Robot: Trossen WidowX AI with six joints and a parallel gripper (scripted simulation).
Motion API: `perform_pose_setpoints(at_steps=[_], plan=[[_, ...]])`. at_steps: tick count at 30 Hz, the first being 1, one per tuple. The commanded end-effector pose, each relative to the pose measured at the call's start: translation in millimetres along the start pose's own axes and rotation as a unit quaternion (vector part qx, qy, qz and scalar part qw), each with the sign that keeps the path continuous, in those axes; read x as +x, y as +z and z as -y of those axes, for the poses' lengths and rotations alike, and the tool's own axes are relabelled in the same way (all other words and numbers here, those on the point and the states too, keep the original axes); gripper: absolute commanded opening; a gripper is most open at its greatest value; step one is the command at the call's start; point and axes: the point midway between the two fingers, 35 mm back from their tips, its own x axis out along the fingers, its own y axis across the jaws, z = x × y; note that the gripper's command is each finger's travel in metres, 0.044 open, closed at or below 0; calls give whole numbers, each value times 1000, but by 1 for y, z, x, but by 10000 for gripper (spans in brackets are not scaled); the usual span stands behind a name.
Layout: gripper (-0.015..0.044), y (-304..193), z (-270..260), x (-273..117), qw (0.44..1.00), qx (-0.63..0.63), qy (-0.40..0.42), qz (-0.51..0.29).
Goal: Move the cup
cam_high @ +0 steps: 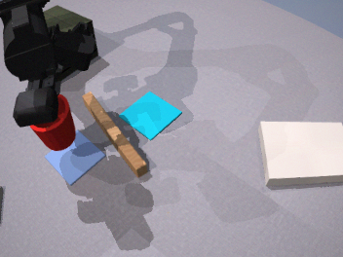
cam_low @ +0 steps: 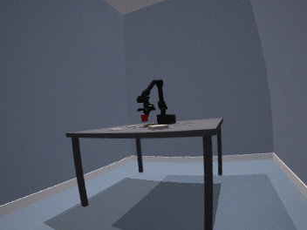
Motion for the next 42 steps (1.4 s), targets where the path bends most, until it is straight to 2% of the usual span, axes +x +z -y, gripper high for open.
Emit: perform_pose_setpoints(at_steps=[1,42], plan=[[0,0,0,0,1000,0,0,0],[0,62,-24,-2,1000,-1,1,4]])
